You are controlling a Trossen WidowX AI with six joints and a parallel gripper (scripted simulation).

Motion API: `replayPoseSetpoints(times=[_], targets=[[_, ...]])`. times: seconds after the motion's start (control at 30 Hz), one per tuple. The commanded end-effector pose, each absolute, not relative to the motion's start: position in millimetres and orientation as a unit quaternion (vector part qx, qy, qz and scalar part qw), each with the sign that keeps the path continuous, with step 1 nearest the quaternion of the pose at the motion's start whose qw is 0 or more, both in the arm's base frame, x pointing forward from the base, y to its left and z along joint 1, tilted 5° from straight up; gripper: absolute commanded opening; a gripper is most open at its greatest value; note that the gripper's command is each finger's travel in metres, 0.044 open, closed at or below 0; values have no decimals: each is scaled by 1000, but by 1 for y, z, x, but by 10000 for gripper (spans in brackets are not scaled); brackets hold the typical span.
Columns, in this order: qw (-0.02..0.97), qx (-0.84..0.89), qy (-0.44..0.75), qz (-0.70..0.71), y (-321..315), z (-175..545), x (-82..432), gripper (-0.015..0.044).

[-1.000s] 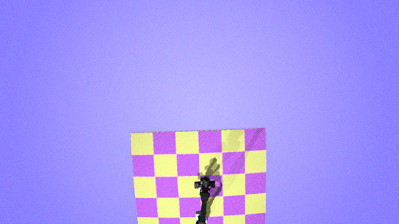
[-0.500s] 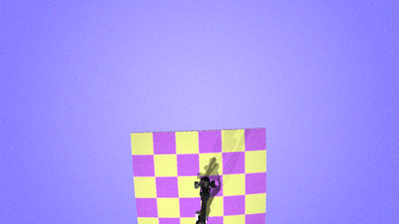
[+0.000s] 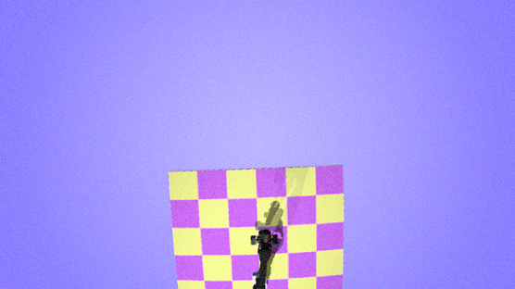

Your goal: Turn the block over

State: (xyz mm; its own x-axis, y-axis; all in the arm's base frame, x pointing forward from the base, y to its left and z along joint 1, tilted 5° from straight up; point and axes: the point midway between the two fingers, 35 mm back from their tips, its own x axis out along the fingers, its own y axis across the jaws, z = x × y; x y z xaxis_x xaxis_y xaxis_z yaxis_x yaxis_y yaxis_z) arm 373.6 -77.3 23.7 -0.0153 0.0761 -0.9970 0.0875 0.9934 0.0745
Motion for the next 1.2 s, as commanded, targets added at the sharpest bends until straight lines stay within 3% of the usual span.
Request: replayPoseSetpoints(times=[0.0, 1.17], targets=[[706, 55, 706, -7, -79, 34, 376, 0], [854, 52, 517, -21, -79, 23, 373, 0]])
